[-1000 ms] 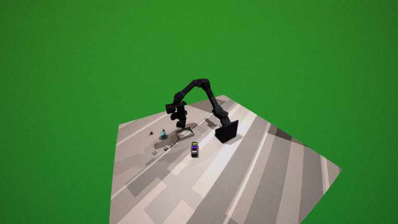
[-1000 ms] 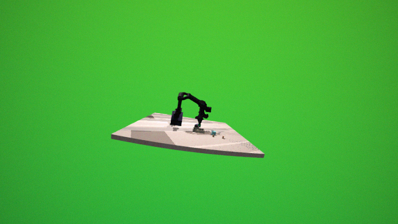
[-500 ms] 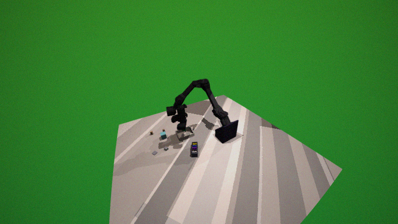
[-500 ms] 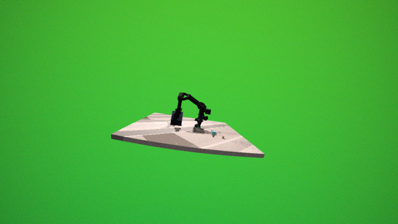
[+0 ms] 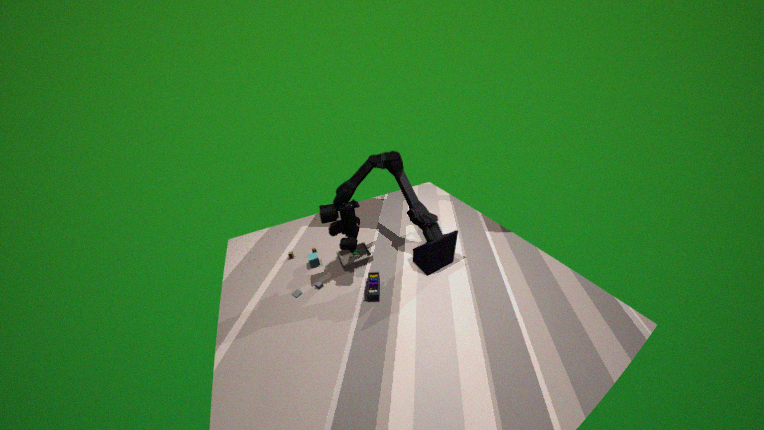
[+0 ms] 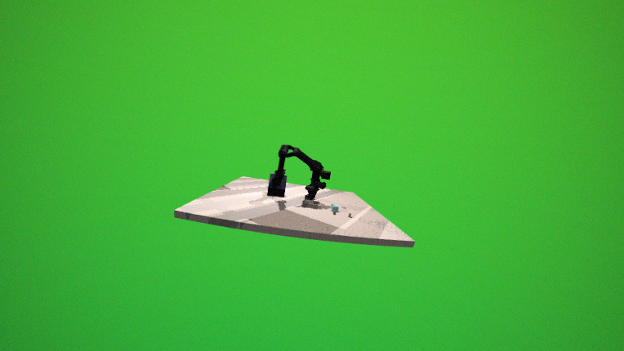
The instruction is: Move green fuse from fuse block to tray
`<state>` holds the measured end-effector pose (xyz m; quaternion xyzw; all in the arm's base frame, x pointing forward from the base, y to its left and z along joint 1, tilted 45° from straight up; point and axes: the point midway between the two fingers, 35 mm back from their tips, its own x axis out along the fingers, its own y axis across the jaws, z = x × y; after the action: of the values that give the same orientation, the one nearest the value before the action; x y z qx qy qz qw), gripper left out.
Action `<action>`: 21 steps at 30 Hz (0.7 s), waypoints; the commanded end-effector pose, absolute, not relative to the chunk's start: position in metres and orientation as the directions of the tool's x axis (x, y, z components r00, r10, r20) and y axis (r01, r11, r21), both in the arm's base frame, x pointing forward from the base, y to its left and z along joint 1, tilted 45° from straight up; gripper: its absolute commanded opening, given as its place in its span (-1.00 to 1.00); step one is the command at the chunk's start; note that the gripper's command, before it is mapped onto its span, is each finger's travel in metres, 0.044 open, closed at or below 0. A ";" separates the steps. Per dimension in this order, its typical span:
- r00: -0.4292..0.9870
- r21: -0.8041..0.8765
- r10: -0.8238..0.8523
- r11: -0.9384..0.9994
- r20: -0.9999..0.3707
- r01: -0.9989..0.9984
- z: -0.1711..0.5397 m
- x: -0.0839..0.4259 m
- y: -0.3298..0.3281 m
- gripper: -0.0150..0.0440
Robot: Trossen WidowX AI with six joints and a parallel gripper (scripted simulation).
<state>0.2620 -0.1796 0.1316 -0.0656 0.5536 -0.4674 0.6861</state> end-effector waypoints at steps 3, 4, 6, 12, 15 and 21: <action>-0.053 -0.607 -0.710 0.558 -0.702 0.566 0.154 0.263 -0.154 0.63; -0.053 -0.607 -0.710 0.558 -0.702 0.565 0.156 0.263 -0.152 0.63; -0.053 -0.607 -0.710 0.558 -0.702 0.565 0.156 0.263 -0.152 0.63; -0.053 -0.607 -0.710 0.558 -0.702 0.565 0.156 0.263 -0.152 0.63; -0.055 -0.607 -0.708 0.561 -0.704 0.562 0.155 0.263 -0.152 0.63; -0.055 -0.607 -0.708 0.561 -0.704 0.562 0.155 0.263 -0.152 0.63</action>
<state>0.2629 -0.1523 0.1548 -0.0651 0.5586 -0.4637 0.6846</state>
